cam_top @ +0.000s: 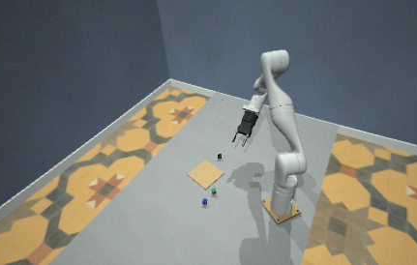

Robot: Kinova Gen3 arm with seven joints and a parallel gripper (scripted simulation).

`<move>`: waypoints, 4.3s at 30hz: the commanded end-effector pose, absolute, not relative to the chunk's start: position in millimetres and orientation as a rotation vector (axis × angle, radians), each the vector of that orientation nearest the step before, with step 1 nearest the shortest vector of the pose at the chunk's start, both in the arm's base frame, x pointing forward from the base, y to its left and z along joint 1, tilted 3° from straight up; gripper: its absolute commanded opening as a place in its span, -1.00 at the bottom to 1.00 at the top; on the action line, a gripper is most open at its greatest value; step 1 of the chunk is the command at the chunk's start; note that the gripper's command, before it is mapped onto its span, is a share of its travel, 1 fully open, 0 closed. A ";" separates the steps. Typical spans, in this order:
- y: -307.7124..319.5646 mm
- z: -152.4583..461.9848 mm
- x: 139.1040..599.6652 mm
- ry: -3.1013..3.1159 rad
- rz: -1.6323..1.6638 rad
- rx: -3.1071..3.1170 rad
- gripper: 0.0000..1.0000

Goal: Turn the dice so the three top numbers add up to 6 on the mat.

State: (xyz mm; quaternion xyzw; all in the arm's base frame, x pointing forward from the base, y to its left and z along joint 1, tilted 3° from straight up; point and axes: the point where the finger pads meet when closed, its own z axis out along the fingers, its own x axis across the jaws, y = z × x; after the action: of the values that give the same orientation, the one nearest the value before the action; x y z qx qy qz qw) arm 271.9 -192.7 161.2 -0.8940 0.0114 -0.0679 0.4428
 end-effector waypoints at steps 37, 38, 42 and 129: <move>-182.8 138.9 296.9 -0.825 -0.043 -2.504 1.00; -183.7 138.7 302.9 -0.934 -0.034 -2.517 1.00; -186.1 140.7 321.1 -1.208 -0.018 -2.530 1.00; -179.1 92.4 416.1 -2.159 -0.010 -2.363 1.00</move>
State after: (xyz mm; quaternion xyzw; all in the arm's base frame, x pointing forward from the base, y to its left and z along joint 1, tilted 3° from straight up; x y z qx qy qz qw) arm 420.9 -182.2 110.6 -0.7387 -0.6727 -0.0081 -0.0415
